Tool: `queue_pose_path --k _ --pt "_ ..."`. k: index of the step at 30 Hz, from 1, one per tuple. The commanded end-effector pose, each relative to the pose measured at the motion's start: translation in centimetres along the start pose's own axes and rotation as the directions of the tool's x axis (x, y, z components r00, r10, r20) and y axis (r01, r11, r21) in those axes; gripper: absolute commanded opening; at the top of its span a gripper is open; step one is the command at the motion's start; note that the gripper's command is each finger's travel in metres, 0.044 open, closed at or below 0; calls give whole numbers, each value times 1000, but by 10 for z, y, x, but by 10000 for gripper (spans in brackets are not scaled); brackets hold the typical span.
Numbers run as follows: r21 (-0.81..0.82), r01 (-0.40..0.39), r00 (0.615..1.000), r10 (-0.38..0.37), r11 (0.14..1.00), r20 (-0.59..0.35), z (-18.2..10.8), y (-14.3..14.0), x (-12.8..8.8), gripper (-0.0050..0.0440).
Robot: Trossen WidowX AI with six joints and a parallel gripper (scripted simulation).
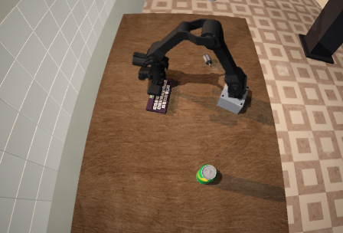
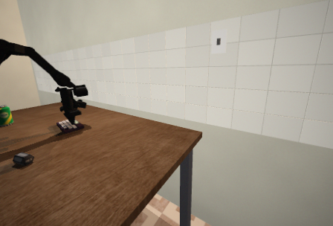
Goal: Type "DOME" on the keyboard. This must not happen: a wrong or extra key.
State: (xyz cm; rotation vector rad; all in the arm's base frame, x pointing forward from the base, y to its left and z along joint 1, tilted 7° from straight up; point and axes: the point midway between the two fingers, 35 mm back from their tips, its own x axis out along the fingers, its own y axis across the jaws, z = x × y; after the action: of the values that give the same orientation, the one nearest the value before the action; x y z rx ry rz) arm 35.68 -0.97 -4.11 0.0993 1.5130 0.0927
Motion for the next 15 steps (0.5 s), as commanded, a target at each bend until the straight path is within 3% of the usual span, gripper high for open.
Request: queue_pose_path --k 1,15 --pt "-1 1 1000 -1 1000 4 1 1 0 -50" --pt "-1 1 1000 -1 1000 4 1 1 2 -50"
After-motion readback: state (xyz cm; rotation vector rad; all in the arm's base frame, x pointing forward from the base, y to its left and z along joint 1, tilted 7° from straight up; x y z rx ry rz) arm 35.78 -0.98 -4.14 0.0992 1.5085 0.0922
